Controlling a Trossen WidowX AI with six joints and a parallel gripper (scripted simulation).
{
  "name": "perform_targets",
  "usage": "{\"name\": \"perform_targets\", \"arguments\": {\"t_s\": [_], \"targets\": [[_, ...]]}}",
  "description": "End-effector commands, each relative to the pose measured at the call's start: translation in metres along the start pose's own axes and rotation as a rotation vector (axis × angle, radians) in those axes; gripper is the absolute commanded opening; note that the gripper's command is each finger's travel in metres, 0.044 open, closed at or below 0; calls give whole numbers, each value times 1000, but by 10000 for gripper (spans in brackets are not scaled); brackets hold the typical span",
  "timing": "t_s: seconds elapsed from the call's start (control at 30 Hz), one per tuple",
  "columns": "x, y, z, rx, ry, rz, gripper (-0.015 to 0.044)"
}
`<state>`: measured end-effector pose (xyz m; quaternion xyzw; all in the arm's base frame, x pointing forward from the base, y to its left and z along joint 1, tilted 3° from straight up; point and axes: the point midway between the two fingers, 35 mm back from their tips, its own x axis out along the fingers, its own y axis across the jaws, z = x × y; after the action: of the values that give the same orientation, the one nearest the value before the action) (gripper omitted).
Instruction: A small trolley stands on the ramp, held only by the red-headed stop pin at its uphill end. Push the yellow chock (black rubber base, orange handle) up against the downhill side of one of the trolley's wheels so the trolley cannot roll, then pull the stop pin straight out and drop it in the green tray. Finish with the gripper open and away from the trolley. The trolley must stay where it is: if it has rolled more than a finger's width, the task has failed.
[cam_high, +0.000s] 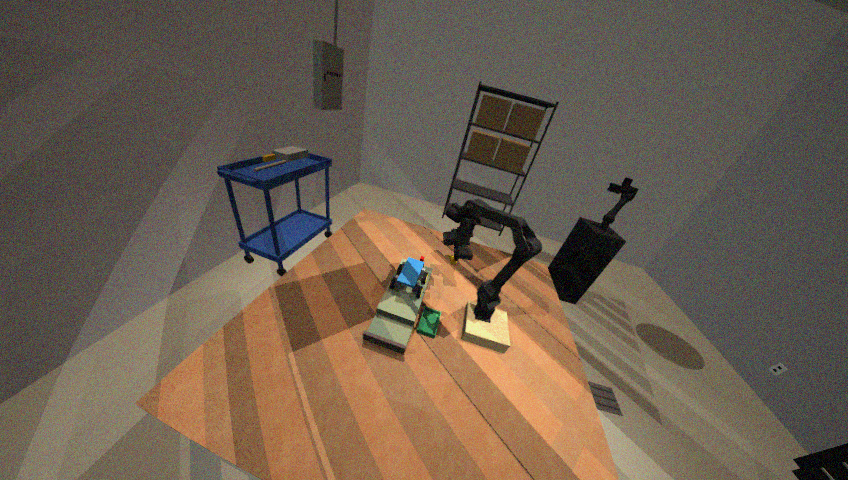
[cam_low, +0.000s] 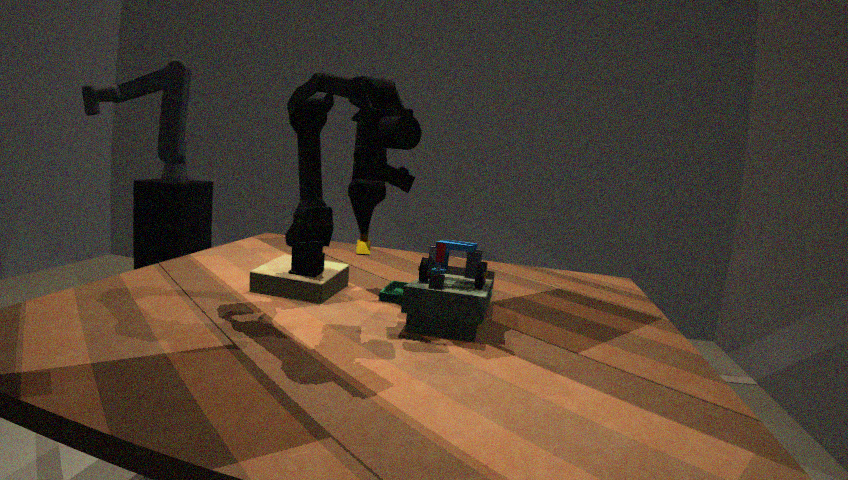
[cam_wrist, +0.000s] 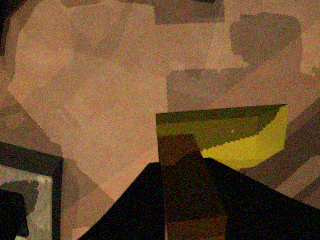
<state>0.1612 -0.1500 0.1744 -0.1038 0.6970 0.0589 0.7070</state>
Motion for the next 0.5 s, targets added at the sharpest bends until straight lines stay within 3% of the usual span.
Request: {"name": "perform_targets", "arguments": {"t_s": [0.0, 0.47], "targets": [[0, 0, 0, 136, 1, 2, 0], [1, 10, 6, 256, 1, 3, 0]]}}
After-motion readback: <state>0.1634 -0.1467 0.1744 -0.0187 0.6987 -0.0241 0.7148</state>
